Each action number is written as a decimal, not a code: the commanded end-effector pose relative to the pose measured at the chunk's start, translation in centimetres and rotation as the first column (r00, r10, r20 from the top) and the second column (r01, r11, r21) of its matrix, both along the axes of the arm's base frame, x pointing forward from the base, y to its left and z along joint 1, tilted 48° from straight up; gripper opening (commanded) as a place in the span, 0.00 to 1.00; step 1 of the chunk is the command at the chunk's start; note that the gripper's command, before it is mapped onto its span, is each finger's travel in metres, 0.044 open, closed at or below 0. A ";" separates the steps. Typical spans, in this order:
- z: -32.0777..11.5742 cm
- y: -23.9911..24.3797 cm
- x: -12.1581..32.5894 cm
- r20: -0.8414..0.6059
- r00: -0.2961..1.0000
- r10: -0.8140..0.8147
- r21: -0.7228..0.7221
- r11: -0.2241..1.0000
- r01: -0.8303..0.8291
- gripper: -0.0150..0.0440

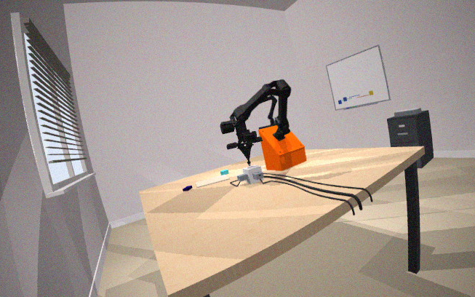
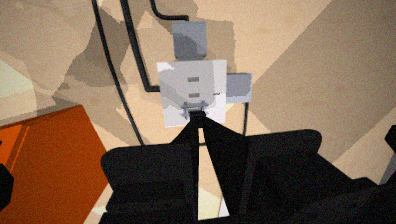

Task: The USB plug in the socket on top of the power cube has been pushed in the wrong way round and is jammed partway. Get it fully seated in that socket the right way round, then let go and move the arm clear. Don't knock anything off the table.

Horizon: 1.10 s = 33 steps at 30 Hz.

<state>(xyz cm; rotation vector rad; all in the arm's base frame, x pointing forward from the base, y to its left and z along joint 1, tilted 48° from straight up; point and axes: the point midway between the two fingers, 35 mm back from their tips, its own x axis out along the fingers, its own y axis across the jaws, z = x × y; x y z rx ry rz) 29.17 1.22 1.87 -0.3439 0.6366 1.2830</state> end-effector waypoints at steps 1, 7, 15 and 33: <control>-0.1 0.1 0.0 -0.002 1.000 -0.001 0.004 1.000 0.001 0.25; -0.1 0.2 0.0 -0.002 1.000 -0.001 0.004 1.000 0.001 0.25; -0.2 0.2 0.0 -0.002 1.000 -0.001 0.004 1.000 0.001 0.25; -0.3 0.4 0.0 -0.002 1.000 -0.001 0.004 1.000 0.001 0.25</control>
